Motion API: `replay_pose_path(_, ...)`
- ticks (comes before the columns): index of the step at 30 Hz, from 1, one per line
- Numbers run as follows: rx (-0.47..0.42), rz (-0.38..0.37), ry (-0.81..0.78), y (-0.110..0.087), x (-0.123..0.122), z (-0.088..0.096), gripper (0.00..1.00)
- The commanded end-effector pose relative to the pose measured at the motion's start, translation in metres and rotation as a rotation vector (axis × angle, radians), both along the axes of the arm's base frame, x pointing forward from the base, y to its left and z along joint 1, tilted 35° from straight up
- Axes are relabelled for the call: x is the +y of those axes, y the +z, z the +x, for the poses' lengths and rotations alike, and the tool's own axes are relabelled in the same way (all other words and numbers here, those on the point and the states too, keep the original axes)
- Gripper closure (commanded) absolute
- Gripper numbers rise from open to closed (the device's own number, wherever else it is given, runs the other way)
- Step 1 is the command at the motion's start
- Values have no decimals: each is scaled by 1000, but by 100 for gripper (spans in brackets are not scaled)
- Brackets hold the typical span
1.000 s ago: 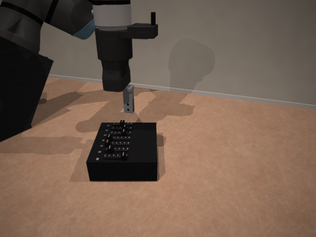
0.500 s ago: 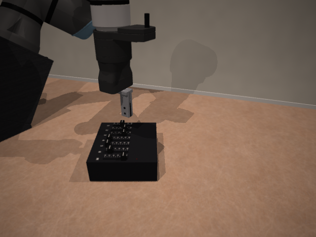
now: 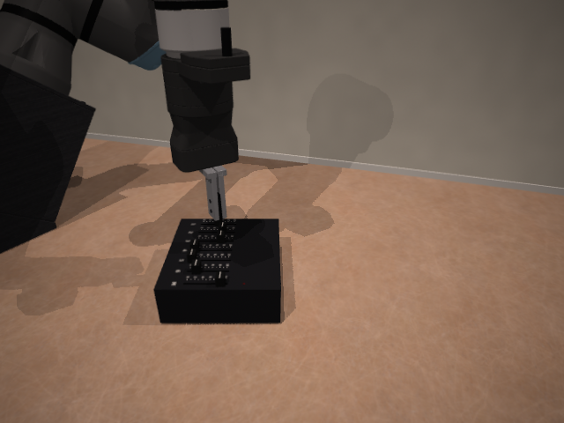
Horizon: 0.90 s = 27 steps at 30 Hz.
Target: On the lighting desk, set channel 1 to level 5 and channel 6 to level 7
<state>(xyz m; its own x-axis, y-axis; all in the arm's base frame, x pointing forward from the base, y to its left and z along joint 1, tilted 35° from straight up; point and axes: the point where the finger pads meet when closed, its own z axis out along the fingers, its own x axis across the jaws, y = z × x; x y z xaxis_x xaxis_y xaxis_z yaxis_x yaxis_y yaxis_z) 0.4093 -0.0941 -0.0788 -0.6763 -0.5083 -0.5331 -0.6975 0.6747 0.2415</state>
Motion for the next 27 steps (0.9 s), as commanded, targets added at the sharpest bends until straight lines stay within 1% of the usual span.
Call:
replay_pose_path(1,146,49,-216,-7,-11,-2,100)
replay_pose_path(2,170,60,-254,-9,-13,-2,100)
replay_pose_path(4,170,60,-254,-9,-13,-2,100)
replay_pose_path(19,533,222,-813,-26,-33,-14,100)
replay_pose_path(21,533,222,-813,-26,-33,-14,100)
replay_pose_path(27,667,282,-1019,-31,-37,-18,100)
